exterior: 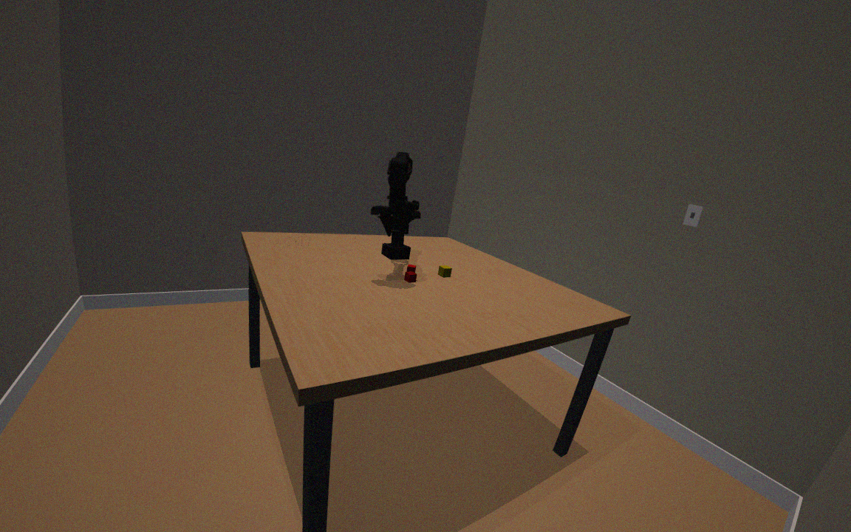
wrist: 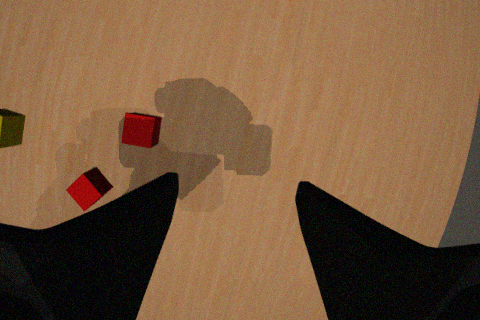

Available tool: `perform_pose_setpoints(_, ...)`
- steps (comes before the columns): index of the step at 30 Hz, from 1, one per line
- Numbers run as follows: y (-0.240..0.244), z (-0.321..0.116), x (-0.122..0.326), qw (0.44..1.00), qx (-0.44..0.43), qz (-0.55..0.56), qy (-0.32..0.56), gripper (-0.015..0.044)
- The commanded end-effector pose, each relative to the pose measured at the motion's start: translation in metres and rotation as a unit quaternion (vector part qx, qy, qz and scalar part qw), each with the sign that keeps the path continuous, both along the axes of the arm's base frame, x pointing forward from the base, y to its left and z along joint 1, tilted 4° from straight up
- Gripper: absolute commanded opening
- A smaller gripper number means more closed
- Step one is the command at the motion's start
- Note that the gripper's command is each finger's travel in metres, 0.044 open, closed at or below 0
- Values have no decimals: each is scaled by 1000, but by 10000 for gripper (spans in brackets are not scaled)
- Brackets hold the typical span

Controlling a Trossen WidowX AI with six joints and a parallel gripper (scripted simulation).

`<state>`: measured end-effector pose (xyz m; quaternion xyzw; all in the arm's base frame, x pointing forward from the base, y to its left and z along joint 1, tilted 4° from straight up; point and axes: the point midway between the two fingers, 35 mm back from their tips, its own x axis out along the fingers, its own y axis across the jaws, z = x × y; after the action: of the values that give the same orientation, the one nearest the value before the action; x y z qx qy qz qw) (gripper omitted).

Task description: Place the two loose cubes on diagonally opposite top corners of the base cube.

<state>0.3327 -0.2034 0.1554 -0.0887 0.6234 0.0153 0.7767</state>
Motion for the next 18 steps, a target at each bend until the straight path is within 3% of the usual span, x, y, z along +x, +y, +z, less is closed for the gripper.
perform_pose_setpoints(1,37,-24,4,998,20,-24,48,265)
perform_pose_setpoints(9,88,-52,3,991,27,-55,115,265)
perform_pose_setpoints(18,89,-76,4,991,27,-57,118,265)
